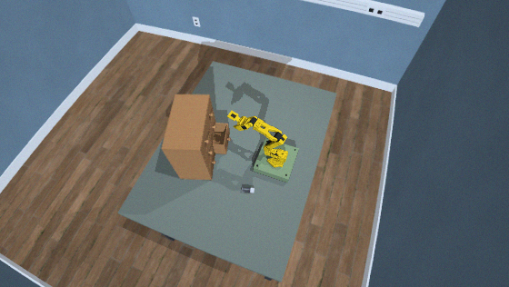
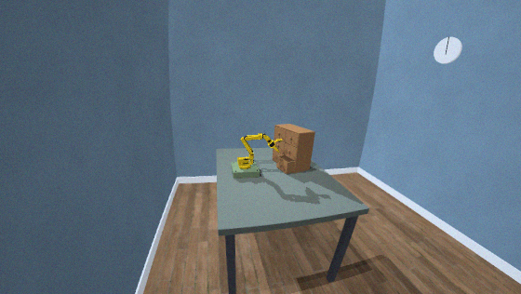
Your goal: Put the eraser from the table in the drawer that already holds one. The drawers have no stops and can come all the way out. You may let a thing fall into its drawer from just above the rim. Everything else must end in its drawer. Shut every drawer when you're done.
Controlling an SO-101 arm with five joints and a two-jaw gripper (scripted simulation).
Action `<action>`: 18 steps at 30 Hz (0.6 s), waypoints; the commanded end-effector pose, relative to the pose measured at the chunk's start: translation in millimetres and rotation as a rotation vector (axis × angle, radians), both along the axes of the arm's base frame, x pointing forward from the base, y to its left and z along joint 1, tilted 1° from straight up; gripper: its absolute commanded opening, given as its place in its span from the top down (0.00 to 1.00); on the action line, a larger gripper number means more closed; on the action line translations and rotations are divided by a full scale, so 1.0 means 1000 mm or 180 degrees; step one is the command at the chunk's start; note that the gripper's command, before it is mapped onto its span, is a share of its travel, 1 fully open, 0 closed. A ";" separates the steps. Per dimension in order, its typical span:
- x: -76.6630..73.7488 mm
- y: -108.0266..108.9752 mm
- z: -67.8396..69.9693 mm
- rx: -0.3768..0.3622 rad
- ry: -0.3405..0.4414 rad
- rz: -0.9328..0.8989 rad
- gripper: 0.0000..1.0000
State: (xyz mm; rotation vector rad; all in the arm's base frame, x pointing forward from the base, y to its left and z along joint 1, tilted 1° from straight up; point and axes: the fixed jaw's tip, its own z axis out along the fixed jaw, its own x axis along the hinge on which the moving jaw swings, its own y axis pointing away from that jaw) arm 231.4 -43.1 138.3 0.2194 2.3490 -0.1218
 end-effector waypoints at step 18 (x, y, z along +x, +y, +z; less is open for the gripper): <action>-0.084 0.017 -0.054 0.0156 0.0802 0.0001 0.79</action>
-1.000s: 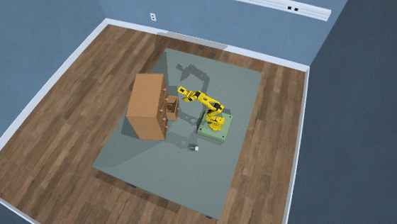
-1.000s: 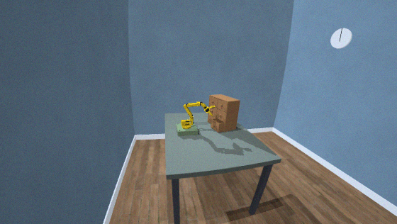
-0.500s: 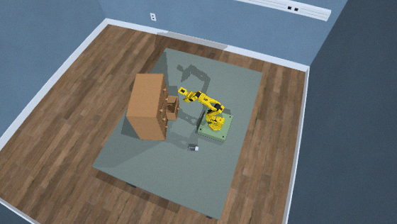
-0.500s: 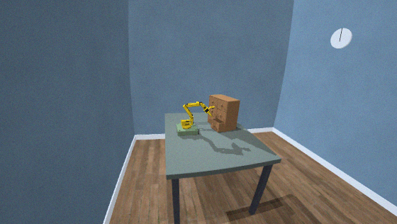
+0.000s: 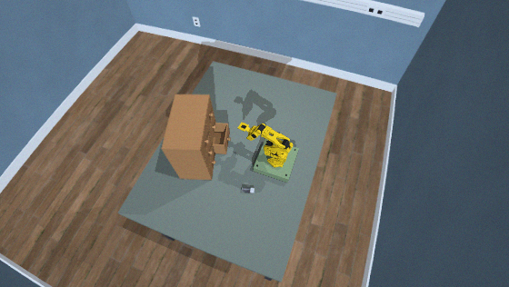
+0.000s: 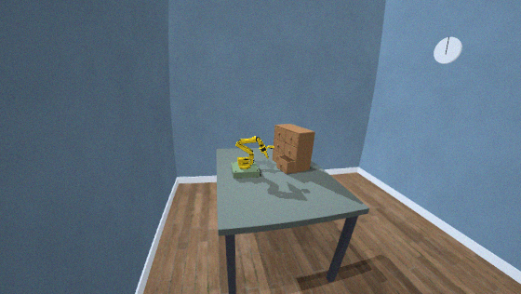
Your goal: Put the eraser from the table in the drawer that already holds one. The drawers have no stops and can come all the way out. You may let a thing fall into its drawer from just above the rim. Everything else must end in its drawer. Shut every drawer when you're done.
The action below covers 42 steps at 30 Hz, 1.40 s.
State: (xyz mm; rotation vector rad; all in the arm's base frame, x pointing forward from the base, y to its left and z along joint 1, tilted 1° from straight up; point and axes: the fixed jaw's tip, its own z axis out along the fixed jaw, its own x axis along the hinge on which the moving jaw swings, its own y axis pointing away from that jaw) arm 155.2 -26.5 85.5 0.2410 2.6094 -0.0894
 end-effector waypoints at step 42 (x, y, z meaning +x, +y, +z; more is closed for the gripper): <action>0.037 -0.009 -0.014 -0.0184 -0.1272 -0.0117 0.79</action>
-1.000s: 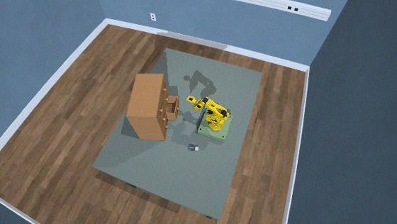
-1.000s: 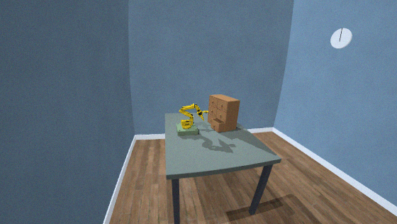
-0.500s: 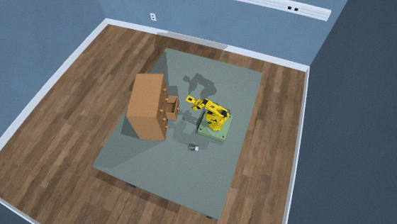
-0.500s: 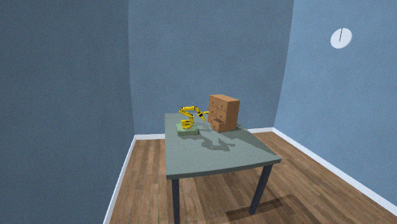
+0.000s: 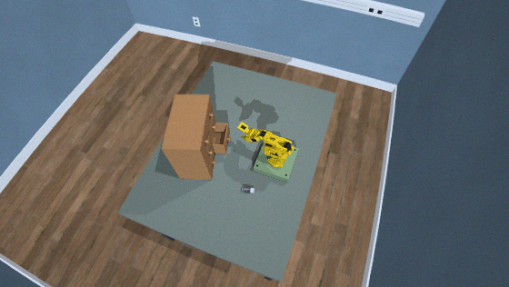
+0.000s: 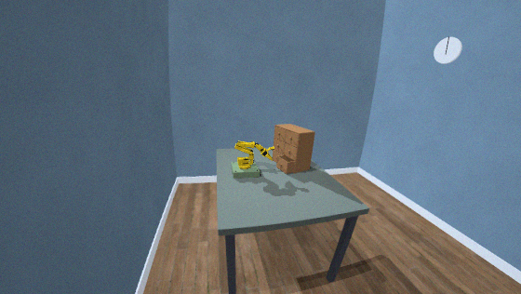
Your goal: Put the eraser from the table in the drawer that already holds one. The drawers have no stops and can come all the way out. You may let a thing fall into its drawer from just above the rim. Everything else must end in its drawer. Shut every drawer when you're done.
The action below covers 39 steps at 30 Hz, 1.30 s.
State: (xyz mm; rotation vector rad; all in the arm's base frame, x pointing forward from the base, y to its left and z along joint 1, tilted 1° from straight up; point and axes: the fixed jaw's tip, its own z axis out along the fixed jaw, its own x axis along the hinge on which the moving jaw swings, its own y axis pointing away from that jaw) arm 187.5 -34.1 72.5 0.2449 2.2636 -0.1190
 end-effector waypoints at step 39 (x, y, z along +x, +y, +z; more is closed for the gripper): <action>0.038 -0.001 -0.004 -0.0099 -0.0924 0.0049 0.79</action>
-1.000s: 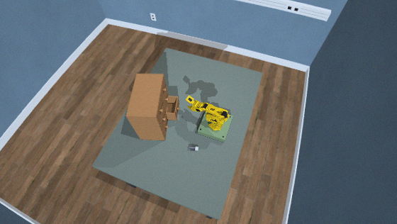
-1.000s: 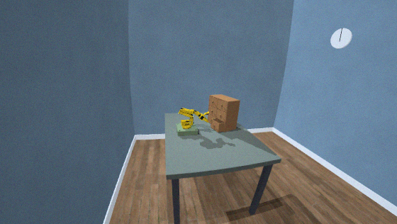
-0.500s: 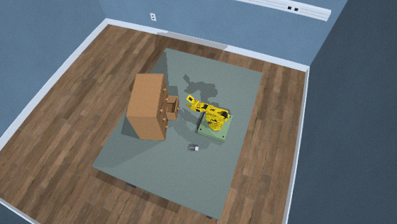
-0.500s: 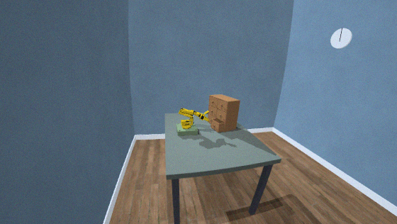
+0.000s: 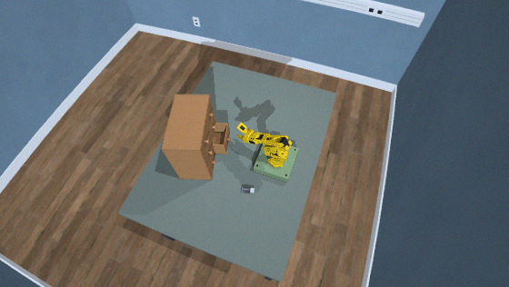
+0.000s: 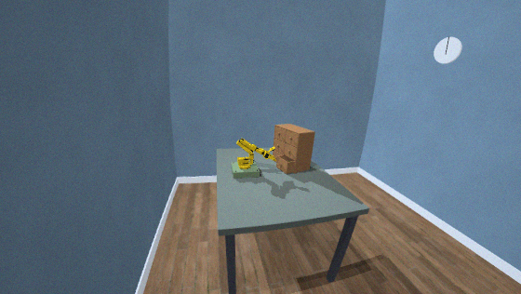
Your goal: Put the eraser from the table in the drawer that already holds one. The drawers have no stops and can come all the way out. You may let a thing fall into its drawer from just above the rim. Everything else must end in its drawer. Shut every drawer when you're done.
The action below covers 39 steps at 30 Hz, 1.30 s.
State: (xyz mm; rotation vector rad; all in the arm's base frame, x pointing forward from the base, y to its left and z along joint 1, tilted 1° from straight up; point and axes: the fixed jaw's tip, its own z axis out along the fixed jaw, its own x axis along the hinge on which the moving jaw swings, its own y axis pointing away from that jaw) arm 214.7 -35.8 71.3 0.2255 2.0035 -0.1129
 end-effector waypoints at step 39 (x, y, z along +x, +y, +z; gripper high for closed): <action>0.031 0.010 -0.015 -0.0067 -0.0311 0.0211 0.79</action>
